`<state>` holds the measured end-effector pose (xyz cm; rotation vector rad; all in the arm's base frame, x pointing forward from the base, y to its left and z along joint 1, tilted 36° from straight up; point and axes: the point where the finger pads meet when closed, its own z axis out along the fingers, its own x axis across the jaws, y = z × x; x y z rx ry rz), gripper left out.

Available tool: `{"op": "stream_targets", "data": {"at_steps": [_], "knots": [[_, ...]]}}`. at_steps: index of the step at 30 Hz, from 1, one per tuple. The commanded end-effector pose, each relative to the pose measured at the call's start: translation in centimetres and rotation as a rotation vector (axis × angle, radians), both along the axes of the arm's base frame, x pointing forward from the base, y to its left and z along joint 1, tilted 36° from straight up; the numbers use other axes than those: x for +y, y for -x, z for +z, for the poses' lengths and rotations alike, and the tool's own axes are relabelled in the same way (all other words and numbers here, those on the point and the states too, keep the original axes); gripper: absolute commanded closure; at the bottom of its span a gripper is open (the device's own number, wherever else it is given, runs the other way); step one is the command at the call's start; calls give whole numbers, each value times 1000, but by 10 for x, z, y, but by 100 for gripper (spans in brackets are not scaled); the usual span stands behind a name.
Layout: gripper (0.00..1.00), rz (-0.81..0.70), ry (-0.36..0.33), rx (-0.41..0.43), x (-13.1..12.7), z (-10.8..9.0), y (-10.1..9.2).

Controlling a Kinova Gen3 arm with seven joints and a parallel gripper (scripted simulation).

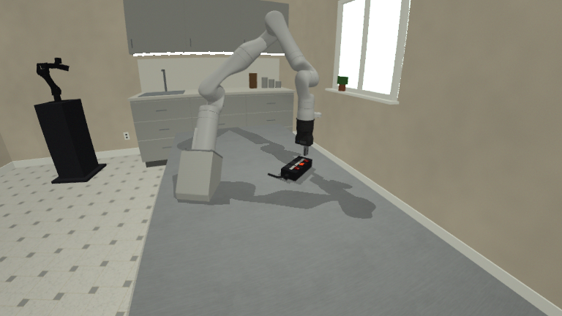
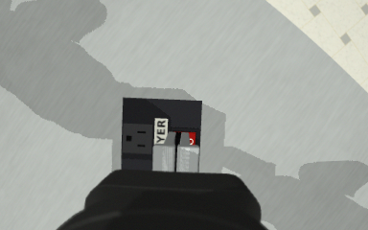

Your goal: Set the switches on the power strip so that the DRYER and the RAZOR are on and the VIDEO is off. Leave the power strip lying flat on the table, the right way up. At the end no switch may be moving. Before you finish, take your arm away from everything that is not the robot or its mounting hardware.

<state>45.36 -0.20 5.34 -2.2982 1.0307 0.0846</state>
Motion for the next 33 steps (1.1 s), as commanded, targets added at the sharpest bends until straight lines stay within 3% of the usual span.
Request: {"op": "stream_targets", "data": {"at_steps": [1,33], "knots": [[100,1,-3,4,3,-4,0],[100,1,-3,4,11,-16,-3]]}}
